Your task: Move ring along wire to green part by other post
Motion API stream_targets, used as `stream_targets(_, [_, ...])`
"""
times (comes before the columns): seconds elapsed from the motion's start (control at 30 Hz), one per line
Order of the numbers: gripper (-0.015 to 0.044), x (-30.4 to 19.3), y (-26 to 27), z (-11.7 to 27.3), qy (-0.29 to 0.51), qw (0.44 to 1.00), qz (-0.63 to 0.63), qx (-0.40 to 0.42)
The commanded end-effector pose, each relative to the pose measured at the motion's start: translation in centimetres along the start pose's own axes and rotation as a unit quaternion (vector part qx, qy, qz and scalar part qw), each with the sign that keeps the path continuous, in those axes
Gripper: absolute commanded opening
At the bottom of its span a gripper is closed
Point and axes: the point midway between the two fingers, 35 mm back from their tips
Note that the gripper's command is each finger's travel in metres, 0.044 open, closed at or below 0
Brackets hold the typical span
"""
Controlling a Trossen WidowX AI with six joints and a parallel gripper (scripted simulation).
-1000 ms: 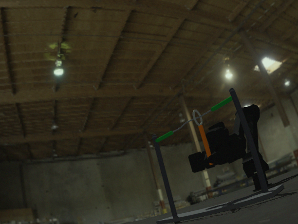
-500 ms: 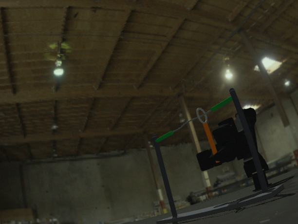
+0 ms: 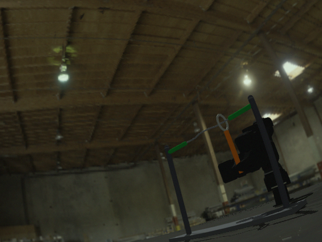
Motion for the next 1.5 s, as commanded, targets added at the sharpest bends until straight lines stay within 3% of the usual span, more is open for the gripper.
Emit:
stream_targets(0.0, [-0.015, 0.0, 0.4, -0.1, 0.0, 1.0, -0.003, -0.003])
stream_targets(1.47, [-0.015, -1.0, 4.0, -0.2, -0.001, 1.0, -0.006, -0.006])
Point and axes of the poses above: the point midway between the two fingers, 35 mm back from their tips, its own z axis back along the fingers, its own y axis across the jaws, x = y × z, and after that the axes turned 4 degrees about -z, right-handed
